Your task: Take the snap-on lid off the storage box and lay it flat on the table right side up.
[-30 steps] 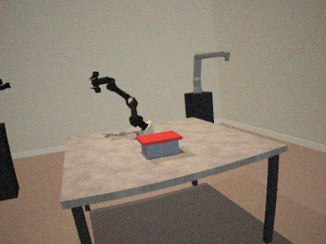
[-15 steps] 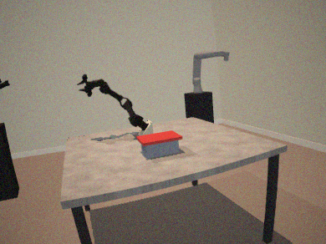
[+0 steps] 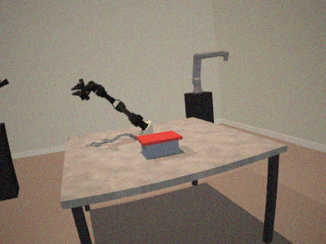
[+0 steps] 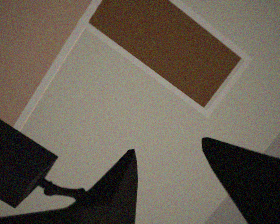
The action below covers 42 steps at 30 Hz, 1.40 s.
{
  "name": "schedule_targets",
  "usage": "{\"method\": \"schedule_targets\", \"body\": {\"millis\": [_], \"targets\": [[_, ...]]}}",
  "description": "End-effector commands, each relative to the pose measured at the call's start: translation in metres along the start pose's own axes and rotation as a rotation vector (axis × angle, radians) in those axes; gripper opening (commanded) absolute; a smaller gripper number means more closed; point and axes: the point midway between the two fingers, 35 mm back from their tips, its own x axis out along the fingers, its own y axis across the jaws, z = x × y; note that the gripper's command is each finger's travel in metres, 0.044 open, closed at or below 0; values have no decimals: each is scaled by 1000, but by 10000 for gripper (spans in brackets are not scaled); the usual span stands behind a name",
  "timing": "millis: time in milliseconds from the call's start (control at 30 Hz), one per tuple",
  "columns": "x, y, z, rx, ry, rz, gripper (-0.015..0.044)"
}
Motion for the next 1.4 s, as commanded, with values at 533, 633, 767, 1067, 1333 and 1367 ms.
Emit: {"method": "schedule_targets", "body": {"millis": [533,633,767,1067,1333,1367], "targets": [[-58,-163,233,-774,-412,-566,235],[-74,-173,253,-853,-435,-629,235],[-118,-192,301,-1059,-473,-802,235],[-213,-203,374,-1451,-463,-1149,235],[-304,-183,423,-1828,-338,-1493,235],[-319,-176,430,-1896,-302,-1555,235]]}}
